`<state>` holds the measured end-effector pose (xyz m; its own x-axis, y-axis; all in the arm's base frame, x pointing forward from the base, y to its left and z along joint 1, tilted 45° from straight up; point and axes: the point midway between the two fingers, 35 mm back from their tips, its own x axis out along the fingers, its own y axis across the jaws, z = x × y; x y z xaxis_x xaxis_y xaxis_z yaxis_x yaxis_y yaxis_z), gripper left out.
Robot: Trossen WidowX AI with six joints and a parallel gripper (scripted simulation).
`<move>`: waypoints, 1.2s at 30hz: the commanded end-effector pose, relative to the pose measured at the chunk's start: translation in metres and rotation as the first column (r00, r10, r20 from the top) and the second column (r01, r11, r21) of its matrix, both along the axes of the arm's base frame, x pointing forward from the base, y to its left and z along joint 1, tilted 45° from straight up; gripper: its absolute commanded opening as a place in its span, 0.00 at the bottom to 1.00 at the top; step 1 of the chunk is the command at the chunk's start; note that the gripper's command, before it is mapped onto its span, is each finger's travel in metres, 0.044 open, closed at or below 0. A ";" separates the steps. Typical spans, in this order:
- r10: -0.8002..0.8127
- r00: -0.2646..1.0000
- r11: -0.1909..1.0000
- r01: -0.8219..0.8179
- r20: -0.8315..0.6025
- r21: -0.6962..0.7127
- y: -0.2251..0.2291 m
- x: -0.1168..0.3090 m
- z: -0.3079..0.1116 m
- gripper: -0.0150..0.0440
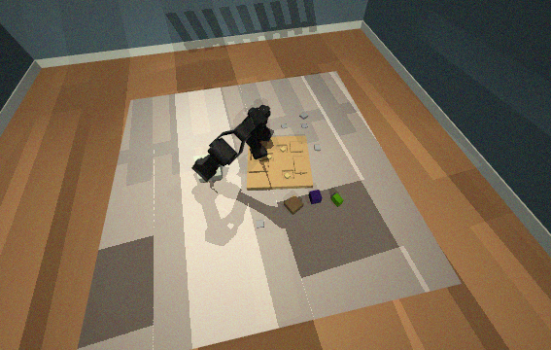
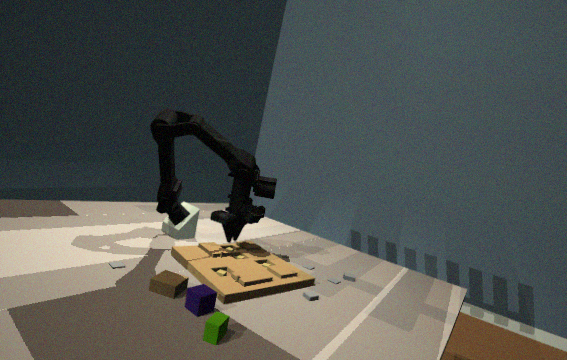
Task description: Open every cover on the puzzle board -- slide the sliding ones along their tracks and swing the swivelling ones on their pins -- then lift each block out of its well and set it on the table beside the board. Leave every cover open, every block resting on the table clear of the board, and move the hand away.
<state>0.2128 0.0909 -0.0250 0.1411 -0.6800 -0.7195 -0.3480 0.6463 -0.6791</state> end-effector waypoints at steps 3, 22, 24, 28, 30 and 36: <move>0.003 1.000 1.000 -0.003 -0.003 -0.006 -0.005 0.001 -0.004 0.50; 0.003 1.000 1.000 -0.003 -0.002 -0.006 -0.014 0.003 -0.014 0.50; 0.003 1.000 1.000 -0.003 -0.002 -0.006 -0.015 0.003 -0.015 0.50; 0.003 1.000 1.000 -0.003 -0.002 -0.007 -0.017 0.003 -0.017 0.50; 0.003 1.000 1.000 -0.003 -0.002 -0.007 -0.018 0.004 -0.019 0.50; 0.003 1.000 1.000 -0.003 -0.002 -0.007 -0.021 0.004 -0.022 0.50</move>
